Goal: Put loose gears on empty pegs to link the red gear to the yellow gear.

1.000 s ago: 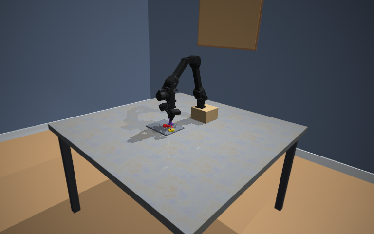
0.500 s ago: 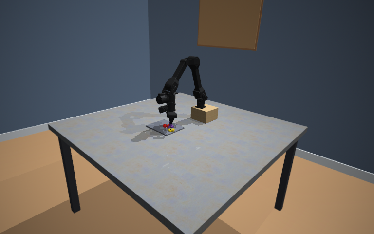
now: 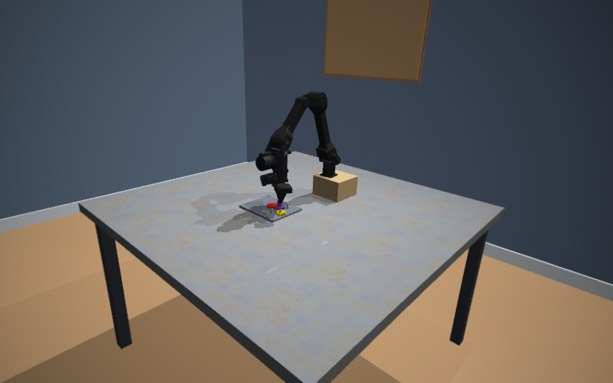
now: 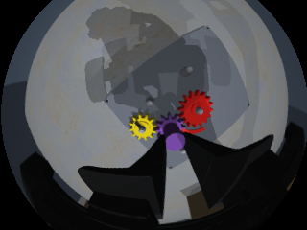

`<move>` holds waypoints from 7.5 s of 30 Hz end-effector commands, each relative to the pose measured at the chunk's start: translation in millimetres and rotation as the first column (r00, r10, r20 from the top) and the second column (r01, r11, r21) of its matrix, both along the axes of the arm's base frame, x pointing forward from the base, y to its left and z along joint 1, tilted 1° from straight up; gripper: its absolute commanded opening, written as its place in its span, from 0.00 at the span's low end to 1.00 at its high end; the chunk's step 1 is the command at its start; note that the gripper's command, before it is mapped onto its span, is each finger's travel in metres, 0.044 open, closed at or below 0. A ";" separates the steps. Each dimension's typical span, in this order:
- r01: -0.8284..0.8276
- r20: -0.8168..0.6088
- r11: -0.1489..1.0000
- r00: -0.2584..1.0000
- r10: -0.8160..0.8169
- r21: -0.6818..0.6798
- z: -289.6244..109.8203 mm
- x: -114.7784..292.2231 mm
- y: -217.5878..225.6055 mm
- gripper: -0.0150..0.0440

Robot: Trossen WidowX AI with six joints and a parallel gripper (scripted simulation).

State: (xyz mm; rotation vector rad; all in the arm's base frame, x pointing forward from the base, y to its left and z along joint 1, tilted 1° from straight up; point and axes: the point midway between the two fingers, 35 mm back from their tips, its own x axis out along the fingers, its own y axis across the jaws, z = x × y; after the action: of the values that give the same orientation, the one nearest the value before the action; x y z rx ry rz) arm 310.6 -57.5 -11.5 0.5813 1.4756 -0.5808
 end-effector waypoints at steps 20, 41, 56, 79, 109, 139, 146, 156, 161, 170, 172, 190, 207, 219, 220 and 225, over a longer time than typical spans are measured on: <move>-0.135 -0.002 0.991 0.991 0.135 -0.003 -3.8 0.0 0.0 0.25; 0.146 0.000 0.989 0.989 -0.146 0.001 -6.1 0.1 -0.7 0.43; -0.055 -0.001 0.999 0.999 0.055 -0.002 42.8 -0.7 -0.1 0.49; -0.029 0.002 1.000 1.000 0.029 -0.002 85.9 -5.1 0.9 1.00; -0.029 0.002 1.000 1.000 0.029 -0.002 85.9 -5.1 0.9 1.00; -0.030 -0.004 0.999 1.000 0.030 0.026 127.7 -68.5 261.4 1.00; -0.030 -0.004 0.999 1.000 0.030 0.026 127.7 -68.5 261.4 1.00; -0.030 -0.004 0.999 1.000 0.030 0.026 127.7 -68.5 261.4 1.00; -0.030 -0.004 0.999 1.000 0.030 0.026 127.7 -68.5 261.4 1.00; -0.030 -0.004 0.999 1.000 0.030 0.026 127.7 -68.5 261.4 1.00; -0.030 -0.004 0.999 1.000 0.030 0.026 127.7 -68.5 261.4 1.00; -0.030 -0.004 0.999 1.000 0.030 0.026 127.7 -68.5 261.4 1.00; -0.030 -0.004 0.999 1.000 0.030 0.026 127.7 -68.5 261.4 1.00; -0.030 -0.004 0.999 1.000 0.030 0.026 127.7 -68.5 261.4 1.00; -0.030 -0.004 0.999 1.000 0.030 0.026 127.7 -68.5 261.4 1.00; -0.030 -0.004 0.999 1.000 0.030 0.026 127.7 -68.5 261.4 1.00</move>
State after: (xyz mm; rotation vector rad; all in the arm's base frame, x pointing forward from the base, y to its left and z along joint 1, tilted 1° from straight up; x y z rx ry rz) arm 242.7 203.4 116.1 0.5740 1.4908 -0.5393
